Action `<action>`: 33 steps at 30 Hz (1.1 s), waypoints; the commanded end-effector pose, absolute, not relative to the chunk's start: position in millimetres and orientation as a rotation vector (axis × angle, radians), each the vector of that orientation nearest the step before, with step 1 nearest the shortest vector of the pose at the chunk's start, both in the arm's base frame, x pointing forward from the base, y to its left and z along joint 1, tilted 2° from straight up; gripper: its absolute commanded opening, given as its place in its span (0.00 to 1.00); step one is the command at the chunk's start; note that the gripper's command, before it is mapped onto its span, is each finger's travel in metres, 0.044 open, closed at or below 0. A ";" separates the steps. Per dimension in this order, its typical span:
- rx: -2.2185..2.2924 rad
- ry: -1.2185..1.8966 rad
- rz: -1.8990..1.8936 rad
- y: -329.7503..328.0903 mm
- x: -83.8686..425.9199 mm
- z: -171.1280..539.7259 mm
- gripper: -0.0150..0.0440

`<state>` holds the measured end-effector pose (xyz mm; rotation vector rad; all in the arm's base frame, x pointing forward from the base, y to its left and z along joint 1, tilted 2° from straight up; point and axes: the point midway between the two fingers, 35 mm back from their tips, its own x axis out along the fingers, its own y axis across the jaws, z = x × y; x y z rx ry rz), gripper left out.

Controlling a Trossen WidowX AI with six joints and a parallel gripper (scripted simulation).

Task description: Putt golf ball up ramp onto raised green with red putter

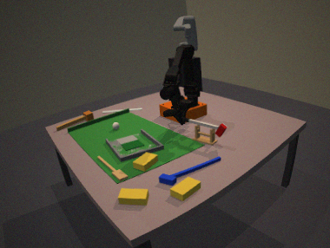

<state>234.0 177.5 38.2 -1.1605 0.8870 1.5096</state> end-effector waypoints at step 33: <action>-0.864 1.137 1.030 68.7 290.9 107.9 0.25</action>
